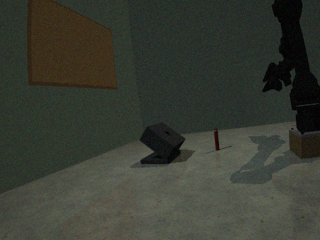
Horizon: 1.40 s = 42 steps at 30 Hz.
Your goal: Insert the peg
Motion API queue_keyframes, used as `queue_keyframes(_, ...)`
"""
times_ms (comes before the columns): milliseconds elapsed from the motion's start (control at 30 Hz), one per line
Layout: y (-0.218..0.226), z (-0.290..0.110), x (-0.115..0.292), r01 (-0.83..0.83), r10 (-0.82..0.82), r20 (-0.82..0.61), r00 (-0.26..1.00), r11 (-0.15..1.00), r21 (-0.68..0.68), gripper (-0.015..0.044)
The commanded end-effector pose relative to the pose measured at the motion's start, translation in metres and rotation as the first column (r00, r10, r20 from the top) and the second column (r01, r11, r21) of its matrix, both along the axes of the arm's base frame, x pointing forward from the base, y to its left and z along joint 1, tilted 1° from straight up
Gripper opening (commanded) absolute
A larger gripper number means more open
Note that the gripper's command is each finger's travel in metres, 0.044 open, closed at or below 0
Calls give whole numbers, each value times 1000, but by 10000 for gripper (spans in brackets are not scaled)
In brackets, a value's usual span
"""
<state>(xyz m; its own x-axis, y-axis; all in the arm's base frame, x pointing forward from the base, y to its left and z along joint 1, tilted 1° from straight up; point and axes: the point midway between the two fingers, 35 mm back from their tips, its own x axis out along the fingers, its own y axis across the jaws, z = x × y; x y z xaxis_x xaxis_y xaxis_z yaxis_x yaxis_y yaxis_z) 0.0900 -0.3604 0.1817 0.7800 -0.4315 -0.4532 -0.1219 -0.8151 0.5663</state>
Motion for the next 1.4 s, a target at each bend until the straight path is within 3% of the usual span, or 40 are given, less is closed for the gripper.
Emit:
queue_keyframes(0,1,-4,14,-24,24,-21,999,999,24,440)
queue_keyframes(1367,71,-55,145,-218,304,-287,908,930,296,440)
